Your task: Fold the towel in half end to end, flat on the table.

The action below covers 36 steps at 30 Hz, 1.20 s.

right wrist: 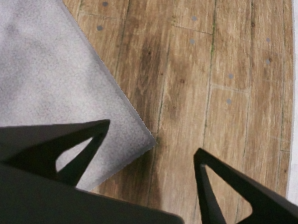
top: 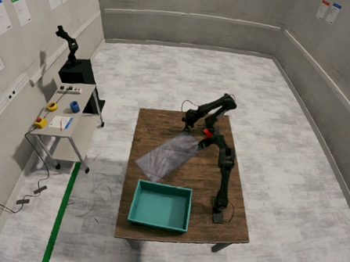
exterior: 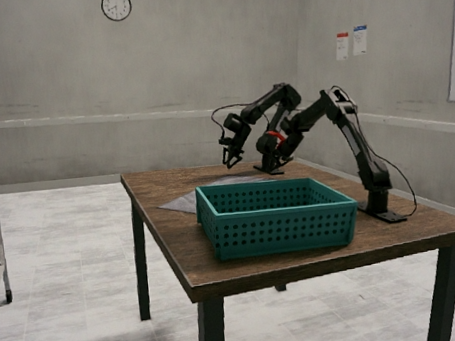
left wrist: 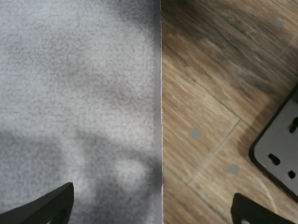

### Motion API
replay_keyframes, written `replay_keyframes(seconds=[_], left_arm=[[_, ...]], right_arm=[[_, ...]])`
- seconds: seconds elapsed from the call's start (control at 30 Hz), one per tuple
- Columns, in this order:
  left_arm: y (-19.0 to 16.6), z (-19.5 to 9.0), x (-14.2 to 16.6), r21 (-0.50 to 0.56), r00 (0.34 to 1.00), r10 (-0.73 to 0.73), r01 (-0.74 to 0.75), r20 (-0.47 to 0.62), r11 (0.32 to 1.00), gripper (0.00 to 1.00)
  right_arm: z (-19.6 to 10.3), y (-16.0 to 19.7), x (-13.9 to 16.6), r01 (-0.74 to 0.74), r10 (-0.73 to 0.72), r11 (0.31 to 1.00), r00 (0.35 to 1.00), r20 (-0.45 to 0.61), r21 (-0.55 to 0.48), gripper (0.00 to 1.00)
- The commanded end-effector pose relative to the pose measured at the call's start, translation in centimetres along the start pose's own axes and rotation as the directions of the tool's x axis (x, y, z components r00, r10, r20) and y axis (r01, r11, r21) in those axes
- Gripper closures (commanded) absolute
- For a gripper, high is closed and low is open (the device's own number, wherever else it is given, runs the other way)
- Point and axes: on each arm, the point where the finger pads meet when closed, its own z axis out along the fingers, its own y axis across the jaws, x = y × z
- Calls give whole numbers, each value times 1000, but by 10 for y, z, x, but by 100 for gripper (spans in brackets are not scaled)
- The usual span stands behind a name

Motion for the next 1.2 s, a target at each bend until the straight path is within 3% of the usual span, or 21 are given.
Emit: replay_keyframes(seconds=[0.0,0.53,0.57,0.9,0.97,1.1,1.13,1.17], left_arm=[[-1,-5,-6,8,1000,-6,6,15,1000,0],[-1,-5,-6,8,1000,-6,6,15,1000,0],[-3,-19,-20,19,999,24,-25,35,999,66],[-3,-16,-18,13,997,74,-74,29,997,66],[2,1,-10,-2,998,70,-70,4,998,66],[2,-5,-15,2,998,63,-63,16,998,66],[6,14,6,-12,997,73,-74,-9,997,66],[6,14,6,-12,997,73,-74,-9,997,66]], right_arm=[[-1,1,-3,-2,2,1000,1000,8,-3,0],[-1,1,-3,-2,2,1000,1000,8,-3,0],[-10,1,-12,-55,56,998,998,32,-16,66],[-11,2,-12,-99,100,995,994,39,-20,66],[2,2,-1,-87,87,996,996,24,-11,66],[-3,4,-12,-96,97,995,994,48,-20,66],[13,1,7,-82,82,997,997,6,2,66],[13,1,7,-84,84,997,996,6,3,66]])
